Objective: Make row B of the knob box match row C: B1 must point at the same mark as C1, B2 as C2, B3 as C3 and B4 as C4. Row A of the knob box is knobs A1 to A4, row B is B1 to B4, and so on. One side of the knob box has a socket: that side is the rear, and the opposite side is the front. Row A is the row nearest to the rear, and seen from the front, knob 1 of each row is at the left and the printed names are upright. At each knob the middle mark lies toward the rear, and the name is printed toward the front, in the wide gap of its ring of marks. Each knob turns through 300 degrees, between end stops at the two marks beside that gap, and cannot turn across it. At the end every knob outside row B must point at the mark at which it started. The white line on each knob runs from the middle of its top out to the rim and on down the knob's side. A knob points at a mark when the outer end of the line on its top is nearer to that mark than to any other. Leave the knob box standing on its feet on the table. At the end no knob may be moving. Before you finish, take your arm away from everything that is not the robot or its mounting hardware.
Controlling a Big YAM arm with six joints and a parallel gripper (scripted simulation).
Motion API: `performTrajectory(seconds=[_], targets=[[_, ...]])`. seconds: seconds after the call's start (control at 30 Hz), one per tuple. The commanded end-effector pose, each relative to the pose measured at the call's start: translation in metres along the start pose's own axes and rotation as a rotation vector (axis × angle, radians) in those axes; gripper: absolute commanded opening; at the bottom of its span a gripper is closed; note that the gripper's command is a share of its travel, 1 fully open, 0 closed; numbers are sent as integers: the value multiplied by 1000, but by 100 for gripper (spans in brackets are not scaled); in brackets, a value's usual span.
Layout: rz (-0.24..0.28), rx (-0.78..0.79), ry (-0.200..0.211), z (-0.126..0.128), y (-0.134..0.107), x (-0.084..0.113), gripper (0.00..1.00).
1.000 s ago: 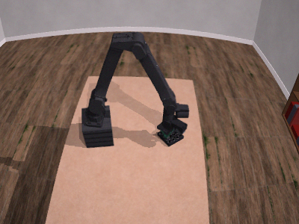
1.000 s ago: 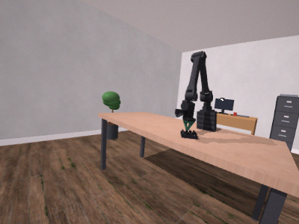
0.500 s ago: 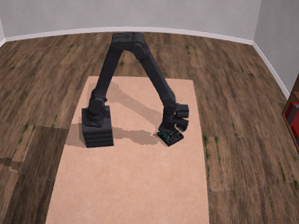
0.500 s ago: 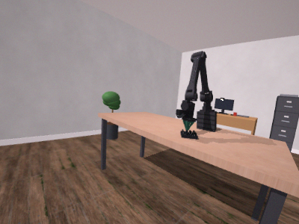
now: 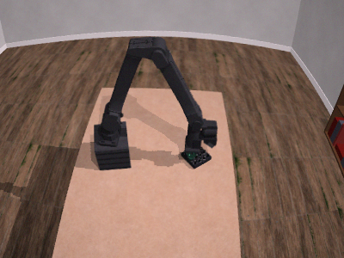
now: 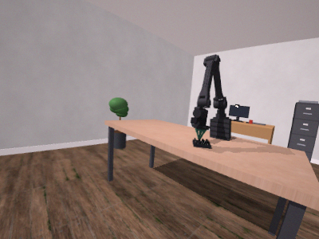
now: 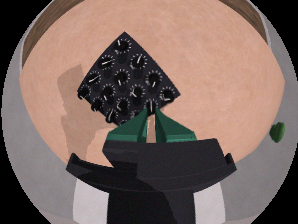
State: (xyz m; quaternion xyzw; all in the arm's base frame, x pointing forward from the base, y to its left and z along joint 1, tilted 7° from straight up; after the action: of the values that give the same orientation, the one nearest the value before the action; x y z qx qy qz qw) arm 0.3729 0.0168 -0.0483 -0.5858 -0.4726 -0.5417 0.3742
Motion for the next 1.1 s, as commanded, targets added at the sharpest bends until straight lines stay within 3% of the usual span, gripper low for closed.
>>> performTrajectory(seconds=[0.0, 0.63, 1.07], targets=[[-15, 145, 22, 6, 9, -2, 7], [-21, 512, 20, 8, 8, -1, 7], [-22, 632, 17, 7, 9, -2, 7]])
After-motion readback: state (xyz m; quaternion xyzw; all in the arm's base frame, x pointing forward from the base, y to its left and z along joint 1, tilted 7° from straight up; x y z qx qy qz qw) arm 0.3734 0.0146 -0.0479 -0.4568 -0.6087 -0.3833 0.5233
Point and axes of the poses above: the point where the finger pads meet when closed, its own x axis back along the fingers, its own z axis across the jaws, y = z × x, the point moved 7 cm from there along x, back along the fingers, and after that the axes turned 15 degrees about -x, right-handed, at the moved point
